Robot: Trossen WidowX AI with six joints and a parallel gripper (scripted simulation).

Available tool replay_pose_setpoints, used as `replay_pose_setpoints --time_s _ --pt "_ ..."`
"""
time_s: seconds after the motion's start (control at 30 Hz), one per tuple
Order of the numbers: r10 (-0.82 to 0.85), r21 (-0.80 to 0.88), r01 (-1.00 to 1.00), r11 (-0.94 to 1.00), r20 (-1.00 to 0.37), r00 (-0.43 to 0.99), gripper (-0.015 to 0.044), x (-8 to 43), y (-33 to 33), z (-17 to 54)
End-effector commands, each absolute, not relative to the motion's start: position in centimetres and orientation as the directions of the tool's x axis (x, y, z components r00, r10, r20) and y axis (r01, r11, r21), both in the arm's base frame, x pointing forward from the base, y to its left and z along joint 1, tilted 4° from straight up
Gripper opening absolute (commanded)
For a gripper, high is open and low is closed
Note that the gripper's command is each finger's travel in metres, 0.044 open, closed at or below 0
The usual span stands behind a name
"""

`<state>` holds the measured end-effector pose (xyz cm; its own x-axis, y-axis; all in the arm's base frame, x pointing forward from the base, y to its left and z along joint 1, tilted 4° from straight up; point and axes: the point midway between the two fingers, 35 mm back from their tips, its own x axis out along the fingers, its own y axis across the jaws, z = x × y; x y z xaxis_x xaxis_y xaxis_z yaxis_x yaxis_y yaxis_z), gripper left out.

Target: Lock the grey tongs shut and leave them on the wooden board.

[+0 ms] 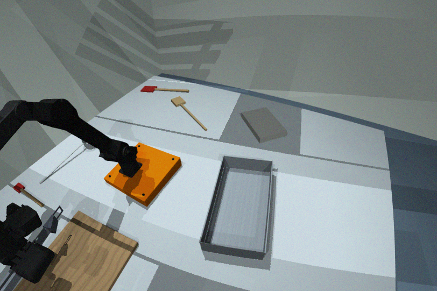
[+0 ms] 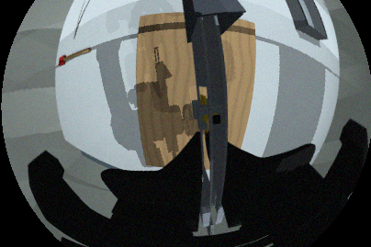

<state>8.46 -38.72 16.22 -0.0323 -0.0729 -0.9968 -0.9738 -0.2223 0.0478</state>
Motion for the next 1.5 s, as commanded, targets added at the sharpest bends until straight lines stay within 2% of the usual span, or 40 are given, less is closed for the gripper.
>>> replay_pose_setpoints --time_s 0.0,1.47 --pt "-0.071 0.054 -0.972 -0.227 -0.997 -0.039 -0.015 8.3 -38.8 15.4" --pt "-0.071 0.058 -0.974 -0.218 -0.997 -0.043 -0.015 8.0 -38.9 8.2"
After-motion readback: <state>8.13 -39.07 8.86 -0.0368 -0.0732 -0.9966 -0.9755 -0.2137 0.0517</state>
